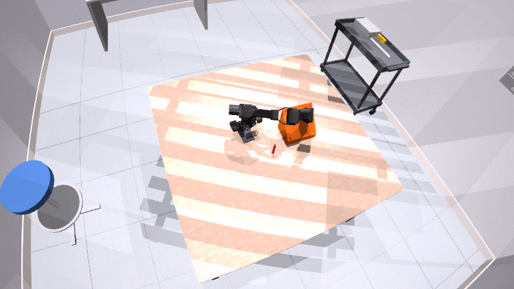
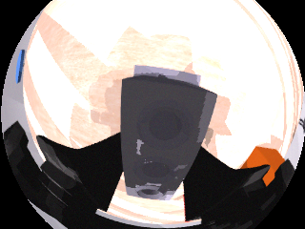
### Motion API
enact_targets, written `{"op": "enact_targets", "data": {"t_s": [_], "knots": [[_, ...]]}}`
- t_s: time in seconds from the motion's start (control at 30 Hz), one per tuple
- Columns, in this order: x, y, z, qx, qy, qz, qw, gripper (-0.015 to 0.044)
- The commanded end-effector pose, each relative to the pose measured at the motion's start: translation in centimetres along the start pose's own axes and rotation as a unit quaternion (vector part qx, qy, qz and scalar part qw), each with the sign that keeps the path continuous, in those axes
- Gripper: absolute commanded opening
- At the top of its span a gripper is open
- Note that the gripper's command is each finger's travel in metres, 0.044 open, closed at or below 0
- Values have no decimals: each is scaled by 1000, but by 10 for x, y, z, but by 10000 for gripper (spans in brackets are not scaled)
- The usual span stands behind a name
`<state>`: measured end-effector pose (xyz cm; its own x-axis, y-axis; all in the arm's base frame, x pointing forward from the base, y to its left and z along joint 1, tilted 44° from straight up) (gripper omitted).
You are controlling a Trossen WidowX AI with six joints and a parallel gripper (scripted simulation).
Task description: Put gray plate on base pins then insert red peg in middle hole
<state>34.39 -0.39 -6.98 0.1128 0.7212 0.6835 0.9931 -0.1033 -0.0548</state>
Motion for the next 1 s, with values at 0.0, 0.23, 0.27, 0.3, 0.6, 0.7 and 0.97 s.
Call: {"op": "enact_targets", "data": {"t_s": [0.0, 0.23, 0.27, 0.3, 0.6, 0.7, 0.97], "knots": [[0, -1, 8, 2, 3, 3, 1000, 0], [0, -1, 11, 1, 0, 0, 1000, 0], [0, -1, 11, 1, 0, 0, 1000, 0], [0, -1, 11, 1, 0, 0, 1000, 0], [0, -1, 11, 1, 0, 0, 1000, 131], [0, -1, 11, 1, 0, 0, 1000, 210], [0, -1, 11, 1, 0, 0, 1000, 420]]}}
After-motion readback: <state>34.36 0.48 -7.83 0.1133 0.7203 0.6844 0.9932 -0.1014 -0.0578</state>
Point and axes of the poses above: the point midway between the two fingers, 35 mm back from their tips, its own z axis out along the fingers, its own y axis across the jaws, x = y × z, the point moved 1 cm from there along -z, back along the fingers, and after that the axes turned 13 degrees about z, right-handed, at the moved point
